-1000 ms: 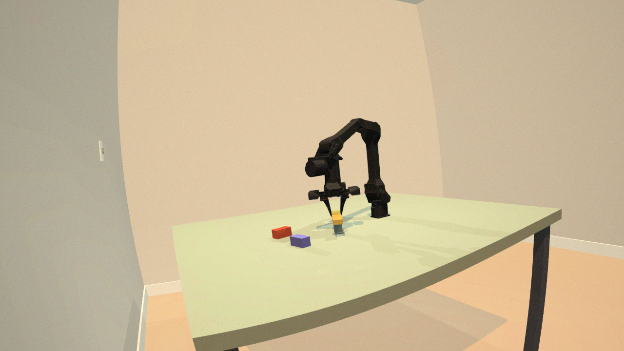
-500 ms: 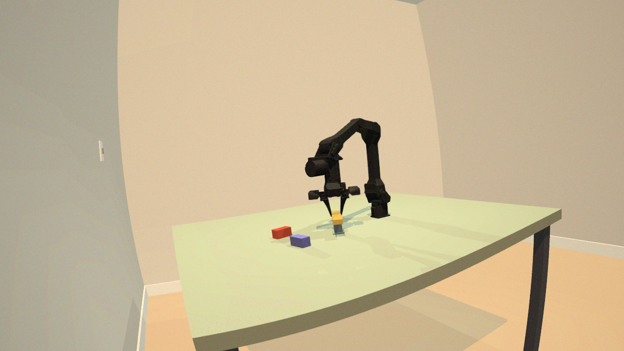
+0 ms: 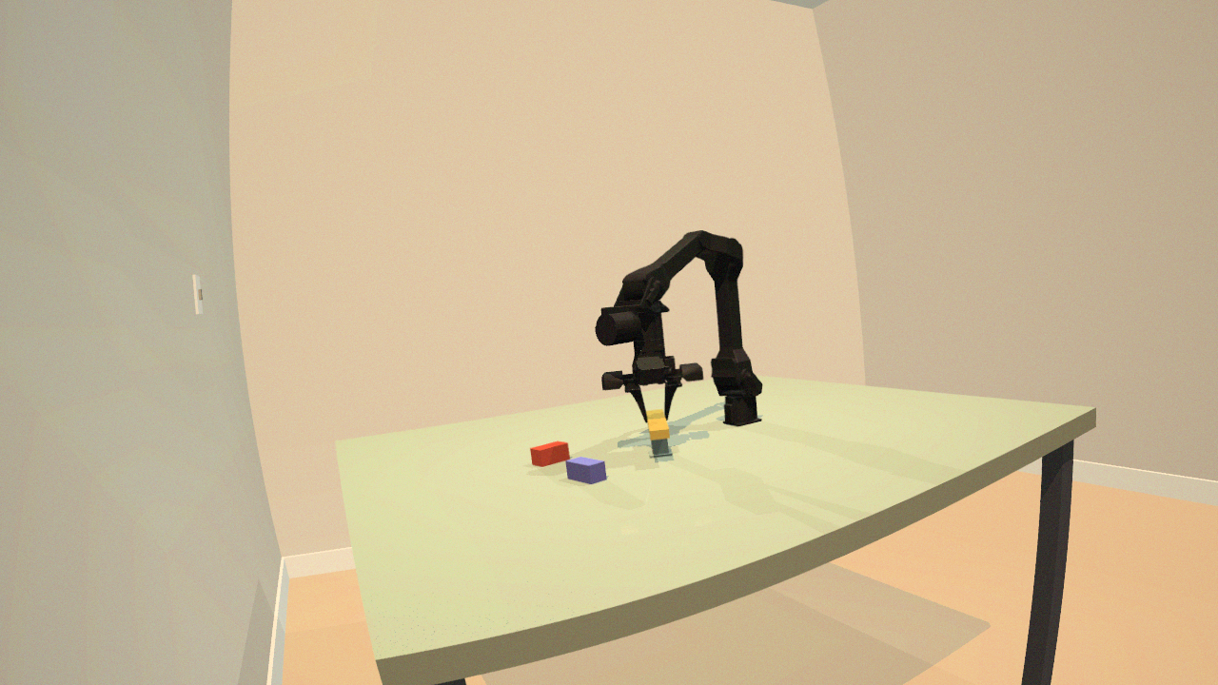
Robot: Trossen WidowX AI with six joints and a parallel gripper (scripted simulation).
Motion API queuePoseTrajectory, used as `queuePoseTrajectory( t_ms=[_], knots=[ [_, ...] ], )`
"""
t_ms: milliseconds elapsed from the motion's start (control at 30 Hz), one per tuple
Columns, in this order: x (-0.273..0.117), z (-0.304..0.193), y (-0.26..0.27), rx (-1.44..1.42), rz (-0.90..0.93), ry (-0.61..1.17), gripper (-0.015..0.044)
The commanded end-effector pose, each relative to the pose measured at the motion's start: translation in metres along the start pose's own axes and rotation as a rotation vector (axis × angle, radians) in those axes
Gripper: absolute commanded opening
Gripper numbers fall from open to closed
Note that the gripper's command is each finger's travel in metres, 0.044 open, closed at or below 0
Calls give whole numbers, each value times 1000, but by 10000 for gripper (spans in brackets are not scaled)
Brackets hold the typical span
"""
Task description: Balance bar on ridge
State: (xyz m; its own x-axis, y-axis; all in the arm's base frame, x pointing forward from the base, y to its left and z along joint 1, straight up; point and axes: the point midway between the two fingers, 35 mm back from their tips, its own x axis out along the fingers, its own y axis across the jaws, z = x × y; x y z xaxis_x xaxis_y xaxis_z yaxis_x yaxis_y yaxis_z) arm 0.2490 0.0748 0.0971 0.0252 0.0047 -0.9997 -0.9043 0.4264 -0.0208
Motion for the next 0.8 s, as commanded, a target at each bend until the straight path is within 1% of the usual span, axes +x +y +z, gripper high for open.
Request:
queuePoseTrajectory(
  t_ms=[0,633,667,767],
  knots=[
    [0,0,0,0,0,0,170],
    [0,0,0,0,0,0,173],
    [0,0,0,0,0,0,185],
    [0,0,0,0,0,0,185]
  ],
)
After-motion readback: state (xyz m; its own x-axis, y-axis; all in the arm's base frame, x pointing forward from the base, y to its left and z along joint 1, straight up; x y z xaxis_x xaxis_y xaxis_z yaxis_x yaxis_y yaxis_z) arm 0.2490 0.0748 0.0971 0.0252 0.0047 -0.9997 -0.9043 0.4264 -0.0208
